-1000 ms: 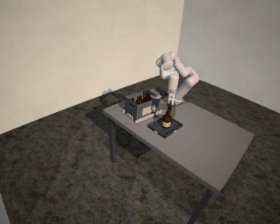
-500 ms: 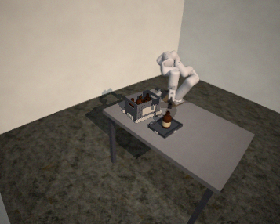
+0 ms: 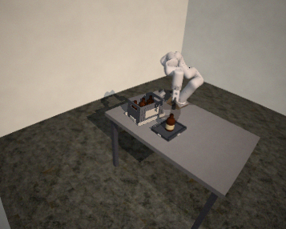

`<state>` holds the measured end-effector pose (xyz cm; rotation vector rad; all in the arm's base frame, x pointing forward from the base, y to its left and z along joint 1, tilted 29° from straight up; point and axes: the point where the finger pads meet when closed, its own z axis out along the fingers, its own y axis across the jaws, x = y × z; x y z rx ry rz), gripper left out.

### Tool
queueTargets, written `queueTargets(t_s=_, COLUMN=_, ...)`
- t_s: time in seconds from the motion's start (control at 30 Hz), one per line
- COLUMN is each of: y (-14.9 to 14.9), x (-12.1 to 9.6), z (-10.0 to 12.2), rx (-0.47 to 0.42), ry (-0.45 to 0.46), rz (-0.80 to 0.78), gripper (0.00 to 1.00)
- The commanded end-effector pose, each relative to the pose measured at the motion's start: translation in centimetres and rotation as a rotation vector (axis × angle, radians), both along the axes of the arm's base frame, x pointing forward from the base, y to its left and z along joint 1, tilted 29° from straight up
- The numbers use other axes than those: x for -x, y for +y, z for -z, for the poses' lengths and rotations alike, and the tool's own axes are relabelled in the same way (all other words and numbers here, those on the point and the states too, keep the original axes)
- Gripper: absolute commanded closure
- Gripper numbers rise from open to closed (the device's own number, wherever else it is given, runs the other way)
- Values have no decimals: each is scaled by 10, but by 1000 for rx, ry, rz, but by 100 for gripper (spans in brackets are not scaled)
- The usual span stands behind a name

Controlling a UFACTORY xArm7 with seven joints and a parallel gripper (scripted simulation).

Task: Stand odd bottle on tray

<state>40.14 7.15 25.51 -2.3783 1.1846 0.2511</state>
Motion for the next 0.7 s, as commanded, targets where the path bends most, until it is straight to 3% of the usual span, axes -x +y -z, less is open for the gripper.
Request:
queueTargets(t_s=0.0, y=-1, x=-1, z=-2, rx=-1, ry=-3, rz=2, gripper=0)
queueTargets(t_s=0.03, y=-1, x=-1, z=-2, rx=-1, ry=-3, rz=2, gripper=0)
queueTargets(t_s=0.07, y=-1, x=-1, z=-2, rx=-1, ry=-3, rz=2, gripper=100)
queueTargets(t_s=0.67, y=-1, x=-1, z=-2, rx=-1, ry=-3, rz=2, gripper=100)
